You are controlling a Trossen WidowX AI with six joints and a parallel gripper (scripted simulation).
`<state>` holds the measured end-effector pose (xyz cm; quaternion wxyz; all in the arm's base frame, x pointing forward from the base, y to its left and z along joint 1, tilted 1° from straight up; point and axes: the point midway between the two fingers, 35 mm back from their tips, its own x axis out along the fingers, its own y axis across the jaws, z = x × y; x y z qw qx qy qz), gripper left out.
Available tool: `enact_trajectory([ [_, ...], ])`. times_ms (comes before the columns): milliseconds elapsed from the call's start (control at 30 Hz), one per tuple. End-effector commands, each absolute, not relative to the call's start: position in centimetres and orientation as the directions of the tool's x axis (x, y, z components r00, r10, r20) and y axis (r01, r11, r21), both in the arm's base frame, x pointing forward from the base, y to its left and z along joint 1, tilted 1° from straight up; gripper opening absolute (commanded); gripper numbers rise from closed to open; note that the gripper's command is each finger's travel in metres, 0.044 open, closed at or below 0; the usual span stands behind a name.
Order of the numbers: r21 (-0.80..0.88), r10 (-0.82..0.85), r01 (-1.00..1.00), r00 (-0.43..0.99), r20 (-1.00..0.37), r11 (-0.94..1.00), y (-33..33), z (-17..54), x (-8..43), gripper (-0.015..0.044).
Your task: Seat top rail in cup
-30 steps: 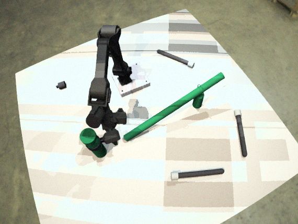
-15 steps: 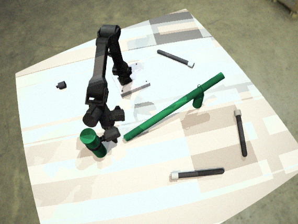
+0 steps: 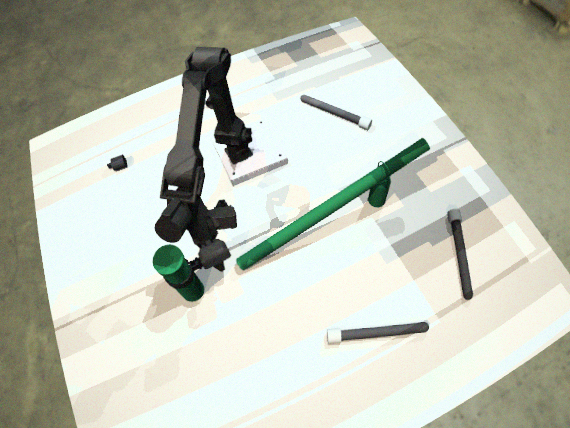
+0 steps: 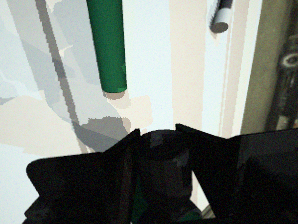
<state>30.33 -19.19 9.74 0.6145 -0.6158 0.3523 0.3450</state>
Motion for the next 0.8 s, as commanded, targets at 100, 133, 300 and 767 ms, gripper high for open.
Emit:
enact_trajectory([
  [100, -0.512, -0.023, -0.859, 0.511, -0.859, 0.026, -19.21, 9.76, 30.46, 0.0000],
  [133, -0.512, -0.025, -0.859, 0.511, -0.859, 0.029, -19.21, 9.77, 30.49, 0.0000],
  [300, -0.512, -0.027, -0.859, 0.511, -0.859, 0.033, -19.21, 9.77, 30.53, 0.0000],
  [767, -0.513, -0.021, -0.858, 0.513, -0.858, 0.022, -19.19, 9.76, 30.50, 0.0131],
])
